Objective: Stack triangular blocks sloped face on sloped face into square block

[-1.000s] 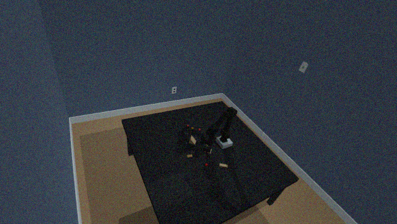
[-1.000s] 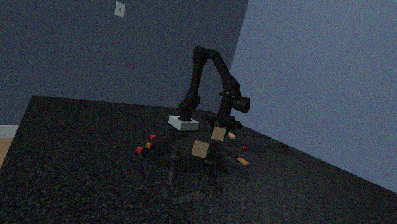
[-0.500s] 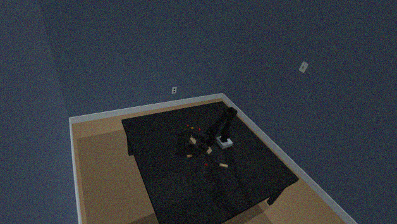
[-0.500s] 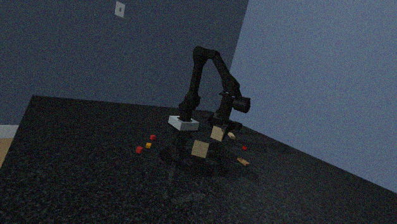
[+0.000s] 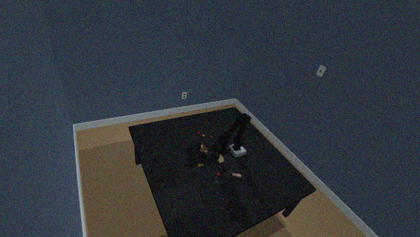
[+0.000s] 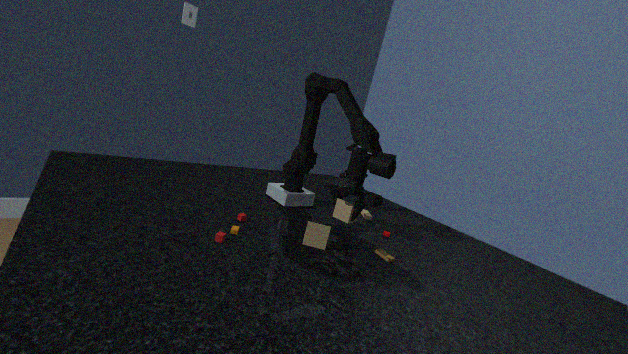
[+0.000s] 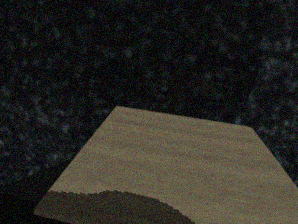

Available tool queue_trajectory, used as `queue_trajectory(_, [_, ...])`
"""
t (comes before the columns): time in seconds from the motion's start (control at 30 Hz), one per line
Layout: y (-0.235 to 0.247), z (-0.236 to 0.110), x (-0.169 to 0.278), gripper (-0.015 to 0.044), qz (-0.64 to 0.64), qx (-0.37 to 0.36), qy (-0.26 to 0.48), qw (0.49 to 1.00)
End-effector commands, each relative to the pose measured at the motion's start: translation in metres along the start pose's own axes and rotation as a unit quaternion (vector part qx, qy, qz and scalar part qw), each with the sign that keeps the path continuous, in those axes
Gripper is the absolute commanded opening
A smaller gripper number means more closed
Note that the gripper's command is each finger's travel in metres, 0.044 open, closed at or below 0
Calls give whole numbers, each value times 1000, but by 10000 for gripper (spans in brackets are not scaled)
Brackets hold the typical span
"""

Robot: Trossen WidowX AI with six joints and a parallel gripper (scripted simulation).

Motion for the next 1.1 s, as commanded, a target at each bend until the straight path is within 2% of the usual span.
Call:
queue_trajectory(0.0, [0,3,0,0,4,-1,1,1000])
queue_trajectory(0.63, [-1,26,0,0,-2,0,1,1000])
queue_trajectory(1.07, [-1,24,0,341,1,1,0,1000])
Point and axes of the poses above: the point midway between the two fingers, 35 mm back from their tips, its own z axis out along the fingers, its own y axis across the jaws, x = y × z, the point moved 10 cm from there along -z, back along the fingers, and after that the axes turned 6 degrees about z, right-handed, at the moved point
